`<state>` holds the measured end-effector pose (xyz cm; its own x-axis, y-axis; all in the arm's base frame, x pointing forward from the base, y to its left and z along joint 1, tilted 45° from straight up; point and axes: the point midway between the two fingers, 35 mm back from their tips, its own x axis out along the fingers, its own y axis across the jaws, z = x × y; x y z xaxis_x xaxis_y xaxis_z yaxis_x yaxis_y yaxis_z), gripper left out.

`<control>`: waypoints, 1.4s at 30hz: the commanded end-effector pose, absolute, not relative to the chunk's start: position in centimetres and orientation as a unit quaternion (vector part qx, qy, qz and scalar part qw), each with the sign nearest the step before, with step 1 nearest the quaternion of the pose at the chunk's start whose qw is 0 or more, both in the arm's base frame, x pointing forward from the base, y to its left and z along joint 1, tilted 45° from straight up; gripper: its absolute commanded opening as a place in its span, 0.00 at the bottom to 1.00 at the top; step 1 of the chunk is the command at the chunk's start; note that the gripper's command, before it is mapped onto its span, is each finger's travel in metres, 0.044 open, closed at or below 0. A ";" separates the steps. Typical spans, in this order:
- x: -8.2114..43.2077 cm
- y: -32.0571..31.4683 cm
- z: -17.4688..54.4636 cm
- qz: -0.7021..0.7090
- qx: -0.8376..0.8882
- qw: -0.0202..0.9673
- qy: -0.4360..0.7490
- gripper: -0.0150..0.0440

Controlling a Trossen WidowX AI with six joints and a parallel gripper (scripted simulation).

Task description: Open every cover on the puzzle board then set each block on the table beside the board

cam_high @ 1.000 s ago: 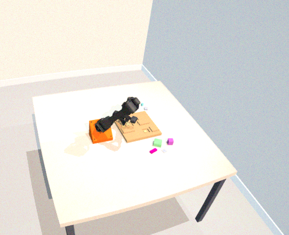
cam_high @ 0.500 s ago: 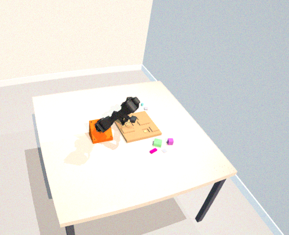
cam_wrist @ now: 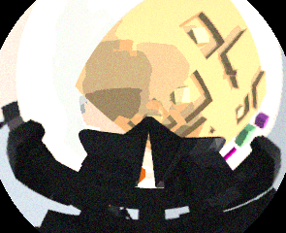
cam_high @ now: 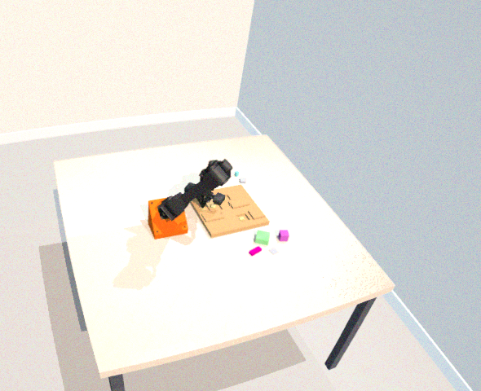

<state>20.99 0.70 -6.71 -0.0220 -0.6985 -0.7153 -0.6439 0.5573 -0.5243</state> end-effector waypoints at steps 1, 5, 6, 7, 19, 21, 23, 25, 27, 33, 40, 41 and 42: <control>20.9 0.7 -6.9 -0.012 -0.478 0.507 0.717 0.25; 20.8 0.7 -6.9 -0.012 -0.478 0.507 0.717 0.25; 20.8 0.7 -6.9 -0.012 -0.478 0.507 0.717 0.25; 20.8 0.7 -6.9 -0.012 -0.478 0.507 0.717 0.25; 20.8 0.7 -6.9 -0.012 -0.478 0.507 0.717 0.25; 20.8 0.7 -6.9 -0.012 -0.478 0.507 0.717 0.25; 20.8 0.7 -6.9 -0.012 -0.478 0.507 0.717 0.25; 20.8 0.7 -6.9 -0.012 -0.478 0.507 0.717 0.25; 20.8 0.7 -6.9 -0.012 -0.478 0.507 0.717 0.25; 21.0 0.8 -6.6 -0.015 -0.478 0.510 0.715 0.25; 21.1 0.9 -5.8 -0.013 -0.478 0.508 0.716 0.25; 21.1 0.9 -5.6 -0.013 -0.478 0.508 0.716 0.25; 21.2 0.9 -5.5 -0.012 -0.478 0.508 0.717 0.25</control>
<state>21.01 0.77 -5.94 -0.0271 -0.7021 -0.7116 -0.6727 0.5393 -0.5066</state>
